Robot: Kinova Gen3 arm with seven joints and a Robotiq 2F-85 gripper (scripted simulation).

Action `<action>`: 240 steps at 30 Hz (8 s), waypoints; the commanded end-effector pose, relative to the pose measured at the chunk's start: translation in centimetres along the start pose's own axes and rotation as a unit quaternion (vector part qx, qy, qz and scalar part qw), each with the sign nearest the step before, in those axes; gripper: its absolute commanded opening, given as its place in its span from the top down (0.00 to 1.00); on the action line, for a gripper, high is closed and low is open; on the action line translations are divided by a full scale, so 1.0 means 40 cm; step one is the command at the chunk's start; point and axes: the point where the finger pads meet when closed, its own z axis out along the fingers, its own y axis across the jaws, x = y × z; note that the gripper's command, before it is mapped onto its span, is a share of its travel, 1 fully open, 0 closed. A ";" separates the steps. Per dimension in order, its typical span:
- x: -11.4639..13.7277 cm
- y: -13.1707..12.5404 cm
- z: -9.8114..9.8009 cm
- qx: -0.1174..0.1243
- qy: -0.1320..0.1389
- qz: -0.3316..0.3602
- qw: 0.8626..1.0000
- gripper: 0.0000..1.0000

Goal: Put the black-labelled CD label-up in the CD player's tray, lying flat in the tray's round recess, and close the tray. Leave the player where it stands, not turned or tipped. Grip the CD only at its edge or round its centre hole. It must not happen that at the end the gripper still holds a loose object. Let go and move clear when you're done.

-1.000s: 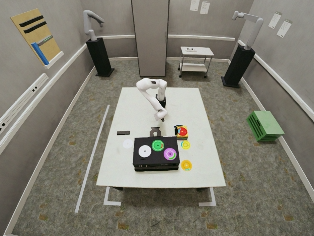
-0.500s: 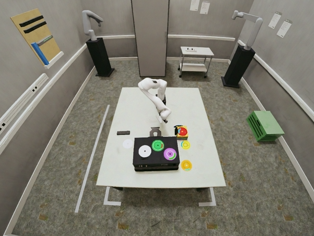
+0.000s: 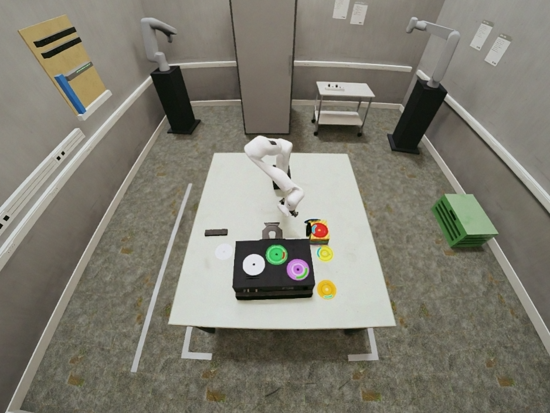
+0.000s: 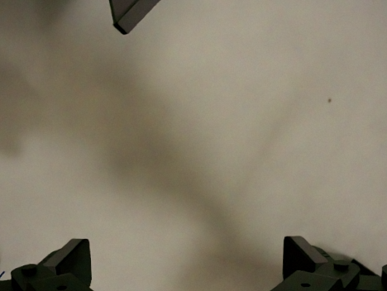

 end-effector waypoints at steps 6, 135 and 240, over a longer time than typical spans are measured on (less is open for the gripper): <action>-0.008 -0.047 -0.024 0.014 0.020 -0.042 0.999 0.00; -0.149 -0.389 -0.235 0.115 0.178 -0.382 0.900 0.00; -0.107 -0.461 -0.061 0.032 0.210 -0.366 0.906 0.84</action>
